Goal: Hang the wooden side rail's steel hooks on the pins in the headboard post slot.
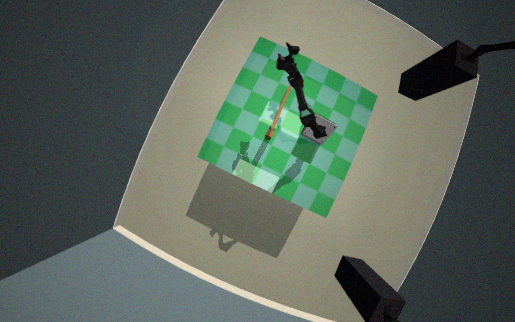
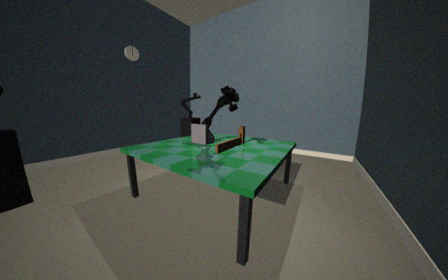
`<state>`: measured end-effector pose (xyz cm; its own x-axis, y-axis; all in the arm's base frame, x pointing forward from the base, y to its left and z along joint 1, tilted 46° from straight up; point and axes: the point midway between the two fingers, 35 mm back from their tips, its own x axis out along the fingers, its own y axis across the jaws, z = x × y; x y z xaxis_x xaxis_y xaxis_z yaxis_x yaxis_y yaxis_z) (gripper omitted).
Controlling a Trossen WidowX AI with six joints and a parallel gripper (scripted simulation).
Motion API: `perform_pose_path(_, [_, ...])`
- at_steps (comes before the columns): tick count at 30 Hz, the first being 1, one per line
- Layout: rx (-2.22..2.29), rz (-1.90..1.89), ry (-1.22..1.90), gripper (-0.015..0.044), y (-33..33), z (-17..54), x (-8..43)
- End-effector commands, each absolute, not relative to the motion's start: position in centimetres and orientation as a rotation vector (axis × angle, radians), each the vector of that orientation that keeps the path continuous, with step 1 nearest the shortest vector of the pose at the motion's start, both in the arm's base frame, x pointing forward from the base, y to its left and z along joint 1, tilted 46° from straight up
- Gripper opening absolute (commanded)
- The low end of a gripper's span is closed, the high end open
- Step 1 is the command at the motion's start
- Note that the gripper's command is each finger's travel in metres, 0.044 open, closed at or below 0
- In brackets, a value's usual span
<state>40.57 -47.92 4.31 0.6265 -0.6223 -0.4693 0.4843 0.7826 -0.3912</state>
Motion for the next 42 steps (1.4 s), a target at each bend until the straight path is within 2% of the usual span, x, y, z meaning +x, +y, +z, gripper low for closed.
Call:
perform_pose_path(1, [-0.385,-0.48,0.667,0.044,-44.3,5.4,41.4])
perform_pose_path(23, [-1.041,0.109,0.58,0.044,-29.3,11.0,42.0])
perform_pose_path(42, [-1.687,0.667,0.049,0.044,-9.7,13.4,36.0])
